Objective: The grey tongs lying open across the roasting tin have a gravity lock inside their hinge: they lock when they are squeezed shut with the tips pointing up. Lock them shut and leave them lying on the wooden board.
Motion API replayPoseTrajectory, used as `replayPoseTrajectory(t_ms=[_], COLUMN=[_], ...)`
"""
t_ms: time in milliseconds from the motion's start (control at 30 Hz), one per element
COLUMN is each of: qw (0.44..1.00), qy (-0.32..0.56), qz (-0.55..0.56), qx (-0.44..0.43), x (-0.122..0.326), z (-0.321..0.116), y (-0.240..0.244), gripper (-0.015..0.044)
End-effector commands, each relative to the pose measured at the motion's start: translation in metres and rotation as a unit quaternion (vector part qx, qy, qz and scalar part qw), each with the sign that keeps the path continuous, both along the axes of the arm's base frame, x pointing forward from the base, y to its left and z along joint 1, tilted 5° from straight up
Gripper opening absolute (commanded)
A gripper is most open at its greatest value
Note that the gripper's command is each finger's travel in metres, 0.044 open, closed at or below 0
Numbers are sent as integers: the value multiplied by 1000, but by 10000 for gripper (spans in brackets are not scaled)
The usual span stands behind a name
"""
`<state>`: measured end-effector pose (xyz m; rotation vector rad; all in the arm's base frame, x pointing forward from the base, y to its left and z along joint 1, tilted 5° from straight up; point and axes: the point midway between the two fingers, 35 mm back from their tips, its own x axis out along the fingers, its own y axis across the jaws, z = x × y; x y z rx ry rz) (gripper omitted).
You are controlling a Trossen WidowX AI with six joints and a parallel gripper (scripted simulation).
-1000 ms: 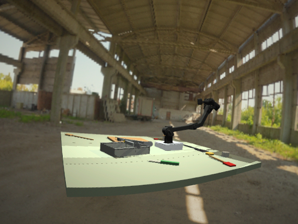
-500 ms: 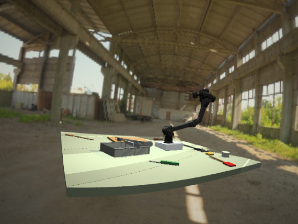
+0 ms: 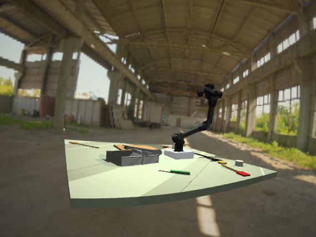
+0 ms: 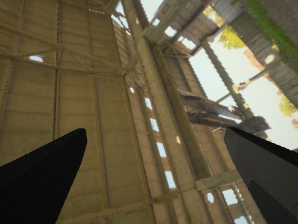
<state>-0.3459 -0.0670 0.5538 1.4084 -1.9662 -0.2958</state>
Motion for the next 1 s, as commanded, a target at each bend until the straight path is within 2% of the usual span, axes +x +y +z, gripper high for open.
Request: replayPoseTrajectory(t_ms=[0,133,767,967], qw=[1000,998,985,972], qy=[25,62,165,222], qz=[1,6,17,30], qx=[-9,-19,-53,-69], x=[11,38,103,145], z=[8,25,50,62], y=[-2,-6,-14,-18], gripper=[440,440,440,440])
